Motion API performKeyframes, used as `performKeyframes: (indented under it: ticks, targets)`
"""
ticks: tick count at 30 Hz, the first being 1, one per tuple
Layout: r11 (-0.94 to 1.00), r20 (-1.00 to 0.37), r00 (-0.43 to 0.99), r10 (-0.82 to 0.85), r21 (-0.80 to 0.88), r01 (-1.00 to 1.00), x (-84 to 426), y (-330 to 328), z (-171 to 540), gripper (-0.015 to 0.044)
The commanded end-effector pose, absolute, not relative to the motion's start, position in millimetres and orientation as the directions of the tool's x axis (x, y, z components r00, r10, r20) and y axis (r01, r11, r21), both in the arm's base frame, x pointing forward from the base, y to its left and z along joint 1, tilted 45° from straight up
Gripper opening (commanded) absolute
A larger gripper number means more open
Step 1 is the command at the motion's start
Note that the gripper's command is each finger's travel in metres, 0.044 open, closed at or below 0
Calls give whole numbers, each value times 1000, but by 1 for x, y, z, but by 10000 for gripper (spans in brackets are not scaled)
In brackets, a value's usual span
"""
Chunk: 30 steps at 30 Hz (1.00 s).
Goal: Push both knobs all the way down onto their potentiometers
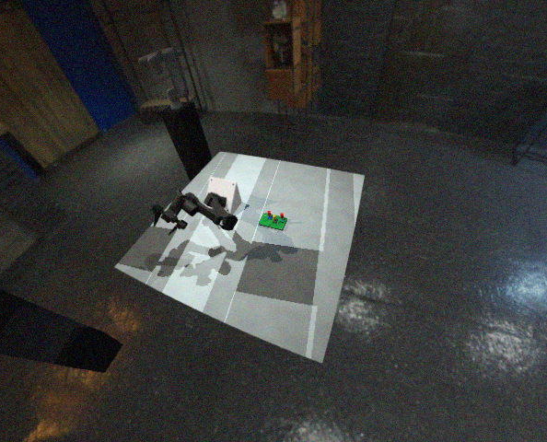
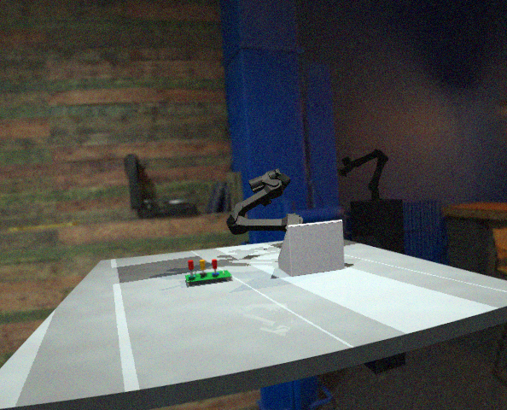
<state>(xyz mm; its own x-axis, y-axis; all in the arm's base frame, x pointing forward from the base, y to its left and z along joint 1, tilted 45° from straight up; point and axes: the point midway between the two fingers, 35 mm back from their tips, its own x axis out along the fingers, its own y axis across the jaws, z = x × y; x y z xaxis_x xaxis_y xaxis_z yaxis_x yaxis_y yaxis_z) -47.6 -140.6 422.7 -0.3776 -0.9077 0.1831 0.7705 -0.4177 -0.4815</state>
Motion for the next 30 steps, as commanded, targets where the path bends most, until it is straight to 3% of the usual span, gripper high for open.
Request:
performKeyframes:
  ticks: [1,15,30]
  targets:
    - [-421,185,-380,-906,-478,771,-48,-140,423,374]
    - [-669,338,-589,-734,-208,714,-118,-90,461,6]
    - [-855,444,-793,-416,105,507,-177,-1,482,0]
